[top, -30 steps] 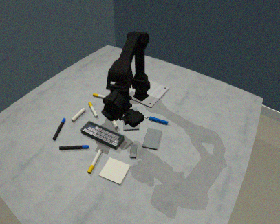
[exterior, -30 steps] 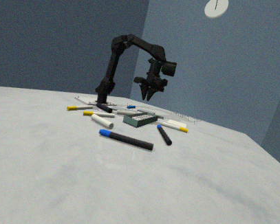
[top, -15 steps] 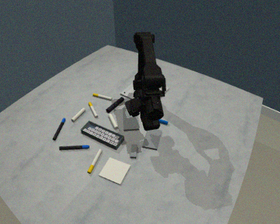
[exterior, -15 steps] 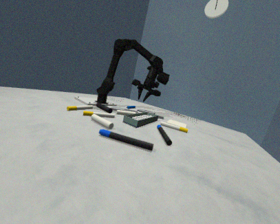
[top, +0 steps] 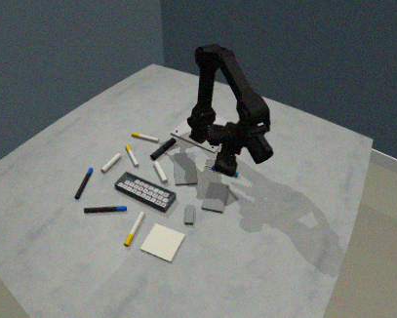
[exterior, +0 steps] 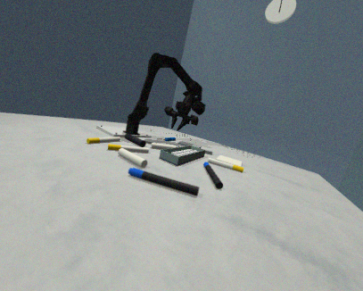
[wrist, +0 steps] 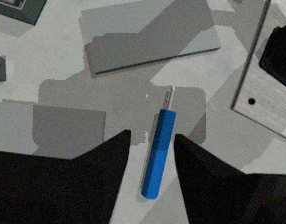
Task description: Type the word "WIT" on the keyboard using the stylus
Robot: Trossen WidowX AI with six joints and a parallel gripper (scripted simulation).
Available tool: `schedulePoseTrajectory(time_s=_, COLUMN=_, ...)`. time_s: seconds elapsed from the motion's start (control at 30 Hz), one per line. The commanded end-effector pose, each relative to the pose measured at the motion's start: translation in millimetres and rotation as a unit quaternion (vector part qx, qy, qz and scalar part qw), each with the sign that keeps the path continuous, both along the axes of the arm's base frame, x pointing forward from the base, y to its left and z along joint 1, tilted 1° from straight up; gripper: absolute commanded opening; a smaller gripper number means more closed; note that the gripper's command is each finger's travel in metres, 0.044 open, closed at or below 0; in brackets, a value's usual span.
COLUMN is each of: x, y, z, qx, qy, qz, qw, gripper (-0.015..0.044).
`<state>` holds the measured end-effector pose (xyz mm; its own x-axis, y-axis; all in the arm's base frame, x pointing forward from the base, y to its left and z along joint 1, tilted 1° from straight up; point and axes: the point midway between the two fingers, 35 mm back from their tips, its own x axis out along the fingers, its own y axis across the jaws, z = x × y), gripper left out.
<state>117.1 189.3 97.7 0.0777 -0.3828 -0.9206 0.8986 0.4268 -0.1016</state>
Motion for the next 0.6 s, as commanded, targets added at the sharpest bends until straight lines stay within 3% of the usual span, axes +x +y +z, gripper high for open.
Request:
schedulePoseTrajectory(time_s=0.0, x=-23.5, y=-3.9, z=-3.0, qx=-0.023, qy=-0.075, qz=-0.074, qw=0.994, gripper=0.0150)
schedulePoseTrajectory(time_s=0.57, x=-24.1, y=-6.4, z=-10.5, qx=-0.023, qy=-0.075, qz=-0.074, qw=0.994, gripper=0.0150)
